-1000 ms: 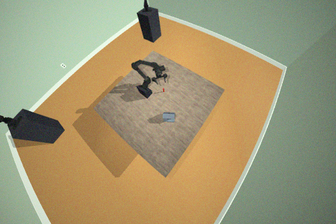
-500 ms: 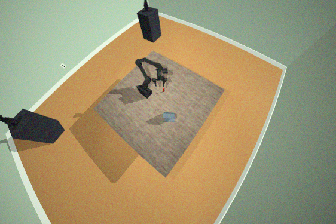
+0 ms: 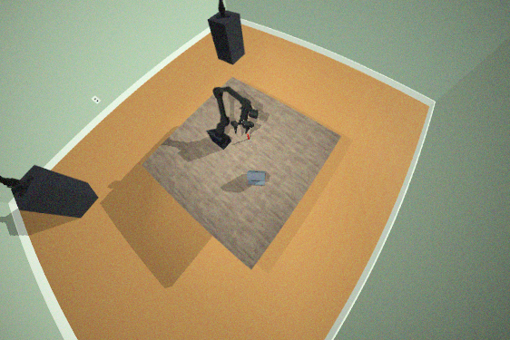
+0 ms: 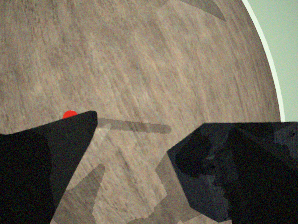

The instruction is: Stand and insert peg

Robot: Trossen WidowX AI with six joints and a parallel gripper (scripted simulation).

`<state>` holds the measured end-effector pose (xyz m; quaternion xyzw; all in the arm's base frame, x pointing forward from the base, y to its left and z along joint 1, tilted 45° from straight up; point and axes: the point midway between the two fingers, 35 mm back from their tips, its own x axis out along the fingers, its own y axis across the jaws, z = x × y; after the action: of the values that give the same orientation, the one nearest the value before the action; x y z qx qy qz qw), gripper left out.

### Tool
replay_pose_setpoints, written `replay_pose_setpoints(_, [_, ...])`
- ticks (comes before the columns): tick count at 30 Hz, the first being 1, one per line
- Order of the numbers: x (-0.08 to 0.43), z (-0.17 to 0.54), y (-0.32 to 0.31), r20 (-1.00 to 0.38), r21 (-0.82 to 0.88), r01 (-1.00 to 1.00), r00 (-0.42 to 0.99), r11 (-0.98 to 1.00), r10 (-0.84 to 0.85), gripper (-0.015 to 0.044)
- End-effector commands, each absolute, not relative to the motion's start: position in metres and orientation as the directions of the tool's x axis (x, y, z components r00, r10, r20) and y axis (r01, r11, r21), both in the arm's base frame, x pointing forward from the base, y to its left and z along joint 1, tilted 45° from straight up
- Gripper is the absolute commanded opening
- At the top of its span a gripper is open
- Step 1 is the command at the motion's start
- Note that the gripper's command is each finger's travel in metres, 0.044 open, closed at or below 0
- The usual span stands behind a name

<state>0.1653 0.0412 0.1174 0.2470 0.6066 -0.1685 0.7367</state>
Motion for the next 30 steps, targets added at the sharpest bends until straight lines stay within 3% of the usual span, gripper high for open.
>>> replay_pose_setpoints(1, [0.165, 0.114, 0.047, -0.981, 0.193, 0.527, 0.121, 0.828, 0.151, 0.044])
replay_pose_setpoints(11, [0.175, 0.117, 0.058, -0.903, 0.375, 0.507, 0.013, 0.776, 0.429, 0.044])
replay_pose_setpoints(21, [0.2, 0.132, 0.058, -0.723, 0.615, 0.504, 0.052, 0.607, 0.689, 0.044])
replay_pose_setpoints(30, [0.202, 0.133, 0.057, -0.708, 0.631, 0.503, 0.06, 0.591, 0.704, 0.044])
